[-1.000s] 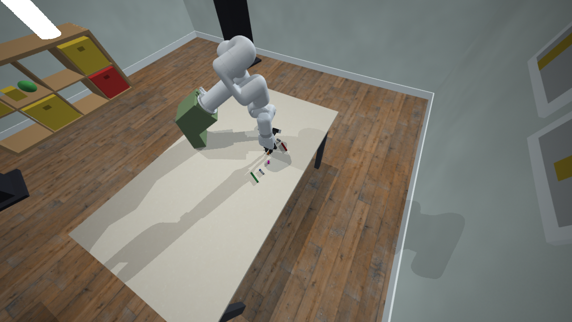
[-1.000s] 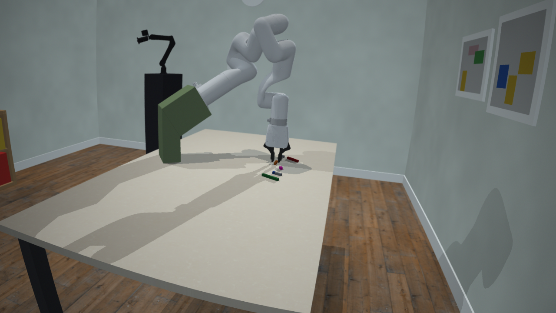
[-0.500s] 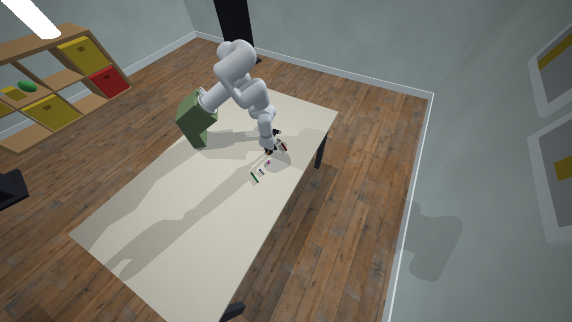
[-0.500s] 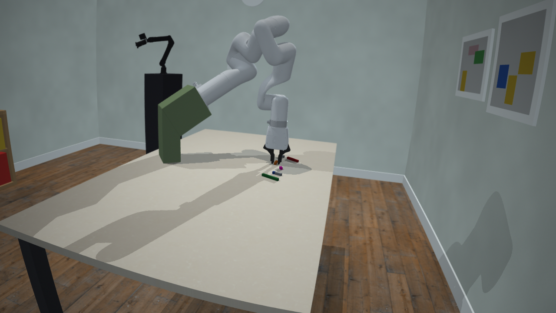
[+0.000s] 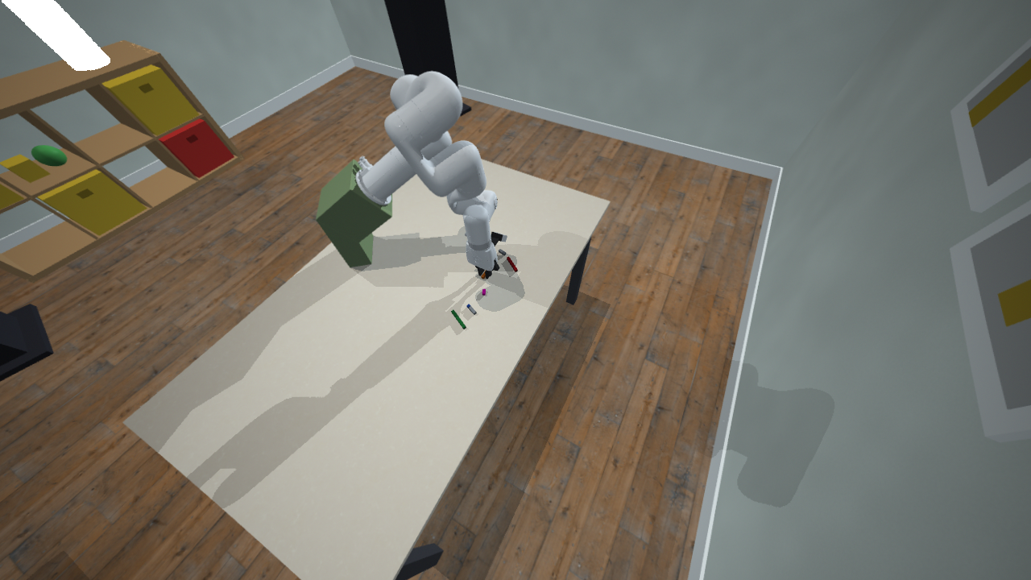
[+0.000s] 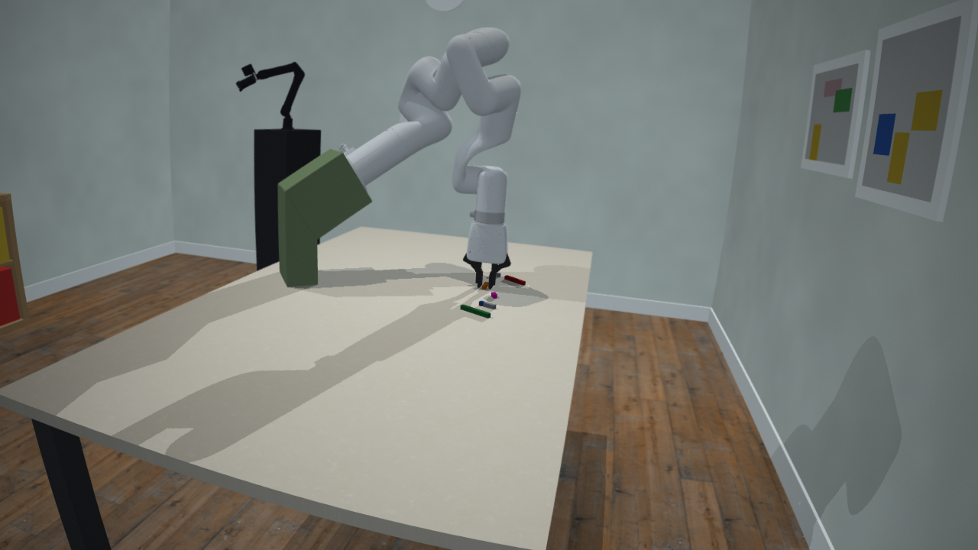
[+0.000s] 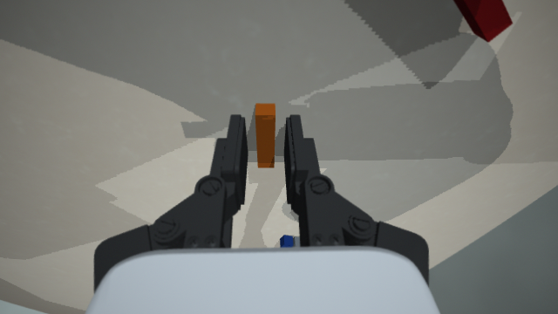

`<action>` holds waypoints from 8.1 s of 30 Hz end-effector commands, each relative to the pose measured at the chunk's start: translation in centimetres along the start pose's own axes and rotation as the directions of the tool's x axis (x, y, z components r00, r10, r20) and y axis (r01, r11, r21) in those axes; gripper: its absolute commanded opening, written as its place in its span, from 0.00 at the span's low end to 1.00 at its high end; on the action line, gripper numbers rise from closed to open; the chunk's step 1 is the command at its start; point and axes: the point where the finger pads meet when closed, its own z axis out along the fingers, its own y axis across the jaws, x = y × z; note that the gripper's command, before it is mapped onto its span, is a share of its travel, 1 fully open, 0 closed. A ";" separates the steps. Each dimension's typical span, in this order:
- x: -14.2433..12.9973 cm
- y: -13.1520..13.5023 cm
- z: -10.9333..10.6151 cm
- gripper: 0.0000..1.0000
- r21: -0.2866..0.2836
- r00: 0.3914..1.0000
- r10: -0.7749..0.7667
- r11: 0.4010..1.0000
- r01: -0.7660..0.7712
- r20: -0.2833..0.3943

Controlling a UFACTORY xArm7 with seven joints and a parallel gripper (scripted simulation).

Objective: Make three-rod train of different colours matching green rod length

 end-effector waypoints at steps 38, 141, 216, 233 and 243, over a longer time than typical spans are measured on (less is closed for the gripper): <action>0.0 0.0 0.0 0.04 -0.001 1.000 0.000 1.000 0.000 0.001; -13.7 7.8 -10.2 0.04 -0.029 0.506 -0.863 0.505 0.863 0.010; -16.7 7.5 -1.3 0.04 0.001 0.376 -0.927 0.376 0.927 0.001; -16.7 7.5 -1.3 0.04 0.001 0.376 -0.927 0.376 0.927 0.001; -16.7 7.5 -1.3 0.04 0.001 0.376 -0.927 0.376 0.927 0.001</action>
